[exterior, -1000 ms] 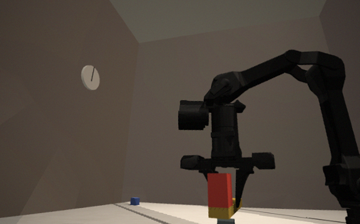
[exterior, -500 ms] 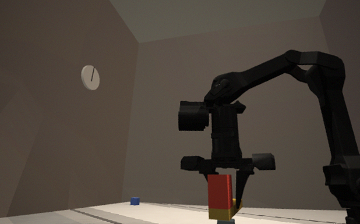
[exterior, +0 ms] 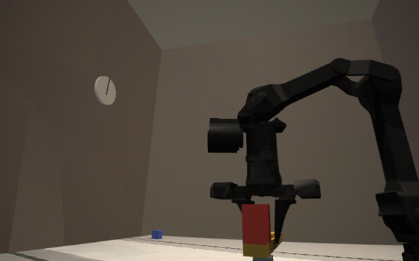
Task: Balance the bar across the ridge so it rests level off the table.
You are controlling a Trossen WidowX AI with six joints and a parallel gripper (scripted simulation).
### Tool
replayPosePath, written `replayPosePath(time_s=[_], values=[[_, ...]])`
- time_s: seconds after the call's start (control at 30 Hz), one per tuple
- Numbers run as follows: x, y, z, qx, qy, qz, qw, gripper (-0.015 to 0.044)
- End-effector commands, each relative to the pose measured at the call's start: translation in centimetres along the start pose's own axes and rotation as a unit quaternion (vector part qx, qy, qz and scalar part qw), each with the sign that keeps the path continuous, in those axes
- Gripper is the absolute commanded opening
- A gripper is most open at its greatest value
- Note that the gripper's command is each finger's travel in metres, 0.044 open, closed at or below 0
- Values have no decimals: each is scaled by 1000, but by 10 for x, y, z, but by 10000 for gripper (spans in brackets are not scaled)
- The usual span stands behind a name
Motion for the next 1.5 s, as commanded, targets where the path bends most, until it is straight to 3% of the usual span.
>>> replayPosePath(time_s=[0.0,1.47], values=[[-1,0,0,-2,-1,-1,1000,0],[-5,0,0,-2,-1,-1,1000,0]])
Point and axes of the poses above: the point midway between the two fingers, 35 mm back from their tips, its own x axis back along the fingers, its own y axis across the jaws, z = x × y, the point moved 9 cm from there along x, back along the fingers, and after that the axes turned 14 degrees about -x, right-handed, at the moved point
